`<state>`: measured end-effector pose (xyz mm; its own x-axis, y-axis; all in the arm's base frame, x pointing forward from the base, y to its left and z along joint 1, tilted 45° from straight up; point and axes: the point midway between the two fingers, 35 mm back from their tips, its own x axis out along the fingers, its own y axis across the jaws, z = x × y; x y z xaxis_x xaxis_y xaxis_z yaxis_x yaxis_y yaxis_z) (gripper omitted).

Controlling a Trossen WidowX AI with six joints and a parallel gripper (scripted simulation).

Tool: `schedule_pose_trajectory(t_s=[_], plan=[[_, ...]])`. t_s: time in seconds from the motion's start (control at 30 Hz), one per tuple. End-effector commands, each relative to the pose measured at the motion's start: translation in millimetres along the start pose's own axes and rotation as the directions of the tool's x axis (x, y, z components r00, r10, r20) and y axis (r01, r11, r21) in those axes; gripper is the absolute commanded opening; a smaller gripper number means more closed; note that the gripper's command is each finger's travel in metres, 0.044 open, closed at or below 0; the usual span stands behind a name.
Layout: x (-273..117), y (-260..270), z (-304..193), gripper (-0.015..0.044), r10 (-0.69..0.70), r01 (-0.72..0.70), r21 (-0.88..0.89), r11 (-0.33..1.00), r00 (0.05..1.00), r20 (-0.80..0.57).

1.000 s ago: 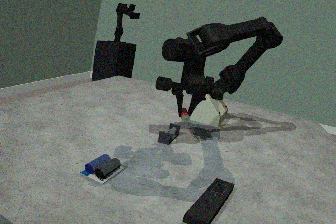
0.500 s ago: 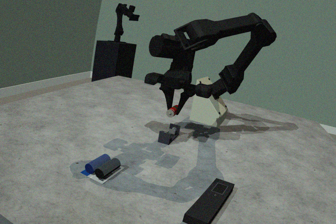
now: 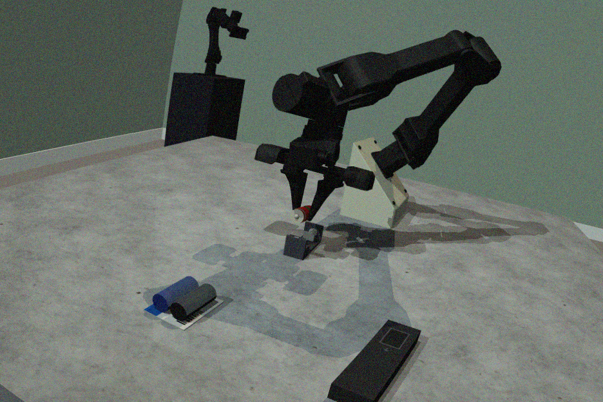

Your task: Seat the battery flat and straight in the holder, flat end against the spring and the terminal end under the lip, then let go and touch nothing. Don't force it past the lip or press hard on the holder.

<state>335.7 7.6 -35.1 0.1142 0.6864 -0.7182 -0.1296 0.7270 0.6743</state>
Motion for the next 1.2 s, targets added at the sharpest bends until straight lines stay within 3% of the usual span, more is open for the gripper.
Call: schedule_pose_trajectory(t_s=[0.0, 1.17], plan=[[6.4, 2.8, 0.0, 0.0076, 0.001, -0.001, 0.000, 1.000, 0.999, 0.052], [26.8, 2.3, -6.4, 0.0076, -0.018, 0.016, 0.010, 1.000, 0.969, 0.245]])
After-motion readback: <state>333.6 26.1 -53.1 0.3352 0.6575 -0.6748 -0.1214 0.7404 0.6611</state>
